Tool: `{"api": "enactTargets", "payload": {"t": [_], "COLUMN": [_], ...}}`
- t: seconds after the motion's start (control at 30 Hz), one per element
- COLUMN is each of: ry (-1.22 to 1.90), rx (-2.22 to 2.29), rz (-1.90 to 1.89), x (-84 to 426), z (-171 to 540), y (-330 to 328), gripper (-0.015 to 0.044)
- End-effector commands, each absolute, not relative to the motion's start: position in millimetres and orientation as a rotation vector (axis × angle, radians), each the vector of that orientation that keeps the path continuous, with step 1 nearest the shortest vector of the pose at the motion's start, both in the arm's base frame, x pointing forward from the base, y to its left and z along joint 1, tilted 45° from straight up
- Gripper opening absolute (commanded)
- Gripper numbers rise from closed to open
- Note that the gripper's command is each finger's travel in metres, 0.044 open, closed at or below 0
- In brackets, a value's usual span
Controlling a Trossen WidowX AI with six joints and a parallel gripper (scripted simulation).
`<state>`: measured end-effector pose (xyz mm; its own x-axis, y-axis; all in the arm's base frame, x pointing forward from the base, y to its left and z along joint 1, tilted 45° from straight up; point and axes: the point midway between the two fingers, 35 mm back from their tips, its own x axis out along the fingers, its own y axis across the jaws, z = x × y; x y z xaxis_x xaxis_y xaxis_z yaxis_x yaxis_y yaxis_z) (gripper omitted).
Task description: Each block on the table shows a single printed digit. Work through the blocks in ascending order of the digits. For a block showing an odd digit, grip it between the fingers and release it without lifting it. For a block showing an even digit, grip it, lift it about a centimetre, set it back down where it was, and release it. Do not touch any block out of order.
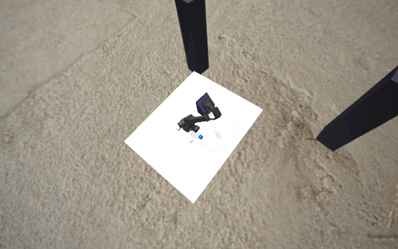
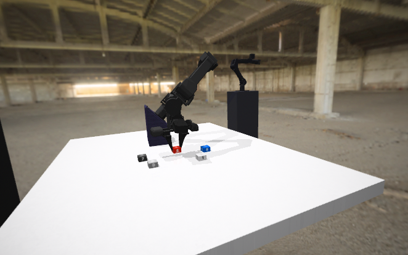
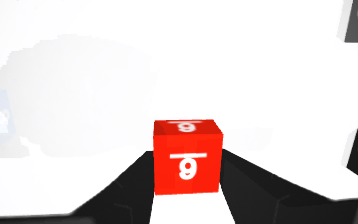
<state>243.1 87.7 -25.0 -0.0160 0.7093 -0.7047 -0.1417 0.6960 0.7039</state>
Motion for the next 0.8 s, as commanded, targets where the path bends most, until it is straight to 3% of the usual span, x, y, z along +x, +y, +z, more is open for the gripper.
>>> {"api": "enactTargets", "payload": {"t": [0.0, 0.77], "ry": [1.438, 1.438], "rx": [0.500, 0.501], "rz": [0.725, 0.726], "x": [243, 242], "z": [-24, -35], "y": [87, 98], "gripper": [0.0120, 0.0120]}}
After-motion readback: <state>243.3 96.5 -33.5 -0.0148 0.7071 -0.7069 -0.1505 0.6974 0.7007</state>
